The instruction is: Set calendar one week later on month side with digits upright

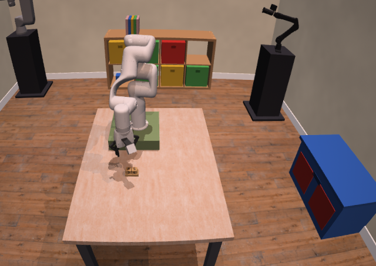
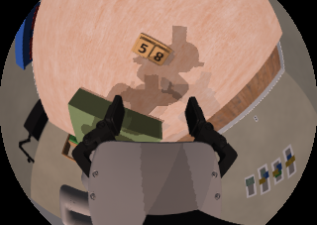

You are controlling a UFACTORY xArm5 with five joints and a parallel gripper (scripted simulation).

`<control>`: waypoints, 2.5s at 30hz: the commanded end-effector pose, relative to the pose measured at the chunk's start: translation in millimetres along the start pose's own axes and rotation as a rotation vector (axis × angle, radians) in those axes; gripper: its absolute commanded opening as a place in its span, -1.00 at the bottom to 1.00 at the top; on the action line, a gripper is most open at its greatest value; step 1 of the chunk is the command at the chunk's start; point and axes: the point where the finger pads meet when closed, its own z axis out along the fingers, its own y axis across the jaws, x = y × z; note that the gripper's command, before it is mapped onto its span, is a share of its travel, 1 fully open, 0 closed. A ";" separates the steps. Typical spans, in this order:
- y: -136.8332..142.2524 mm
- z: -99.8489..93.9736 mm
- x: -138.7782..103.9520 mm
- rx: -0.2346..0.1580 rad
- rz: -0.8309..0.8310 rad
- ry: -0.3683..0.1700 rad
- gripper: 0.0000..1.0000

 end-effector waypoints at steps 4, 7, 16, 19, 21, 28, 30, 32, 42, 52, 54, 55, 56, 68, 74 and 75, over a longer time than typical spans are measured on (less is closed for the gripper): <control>3.8 1.5 -14.3 -0.005 -0.208 0.005 1.00; 5.3 3.5 -25.0 -0.006 -0.347 0.004 1.00; 6.9 7.7 -45.5 -0.007 -0.617 0.003 1.00; 7.2 9.5 -53.4 -0.007 -0.723 0.002 1.00; 7.2 9.5 -53.4 -0.007 -0.723 0.002 1.00; 6.9 13.5 -70.5 -0.007 -0.956 0.001 1.00; 6.7 14.4 -74.4 -0.007 -1.009 0.000 1.00; 6.6 15.0 -76.9 -0.007 -1.043 0.000 1.00; 6.4 16.4 -78.5 -0.007 -1.065 0.000 1.00; 6.3 50.1 -78.9 -0.007 -1.065 0.000 1.00; 6.3 54.5 -78.9 -0.007 -1.065 0.000 1.00; 6.3 54.5 -78.9 -0.007 -1.065 0.000 1.00; 6.4 58.6 -78.9 -0.007 -1.065 0.000 1.00; 6.6 75.2 -79.0 -0.007 -1.065 0.000 1.00; 6.3 83.0 -79.0 -0.007 -1.065 0.000 1.00; 6.4 85.8 -78.9 -0.007 -1.065 0.000 1.00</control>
